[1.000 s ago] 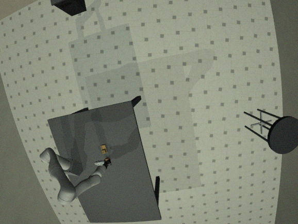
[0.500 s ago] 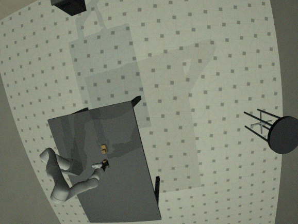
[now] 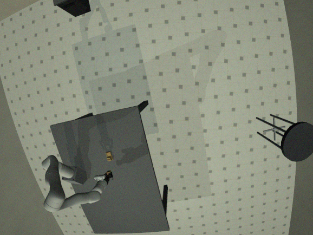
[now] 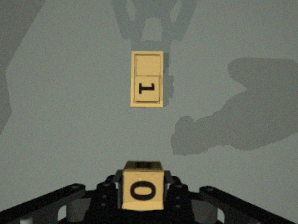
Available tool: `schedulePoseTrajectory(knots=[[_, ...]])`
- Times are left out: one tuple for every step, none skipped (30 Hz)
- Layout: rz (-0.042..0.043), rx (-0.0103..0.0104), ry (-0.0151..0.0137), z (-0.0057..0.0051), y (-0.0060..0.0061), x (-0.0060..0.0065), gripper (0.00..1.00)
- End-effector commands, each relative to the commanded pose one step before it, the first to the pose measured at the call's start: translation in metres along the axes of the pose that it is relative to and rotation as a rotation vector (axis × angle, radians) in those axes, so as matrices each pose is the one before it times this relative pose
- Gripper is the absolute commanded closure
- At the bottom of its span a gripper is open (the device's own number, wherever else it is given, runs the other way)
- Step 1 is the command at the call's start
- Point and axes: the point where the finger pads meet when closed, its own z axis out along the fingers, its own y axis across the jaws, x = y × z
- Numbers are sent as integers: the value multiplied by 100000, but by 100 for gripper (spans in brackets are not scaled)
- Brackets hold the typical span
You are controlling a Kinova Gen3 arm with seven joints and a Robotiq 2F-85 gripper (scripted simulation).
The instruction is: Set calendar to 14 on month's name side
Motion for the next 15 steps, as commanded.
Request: schedulePoseTrajectory(knots=[[-124,-404,-504,-263,140,-98,72],[0,0,0,0,0,0,72],[0,0,0,0,0,0,72],[0,0,0,0,0,0,72],[0,0,0,0,0,0,72],[0,0,0,0,0,0,72],[-2,-10,4,-7,11,54,72],[-10,-58,27,-40,63,326,72],[-24,-120,59,-88,131,742,72],[-43,-155,86,-130,171,1184,72],[-65,-138,95,-152,153,1557,72],[-85,-66,78,-150,73,1795,72],[-97,37,36,-128,-43,1857,72],[-98,132,-17,-96,-154,1737,72],[0,0,0,0,0,0,72]])
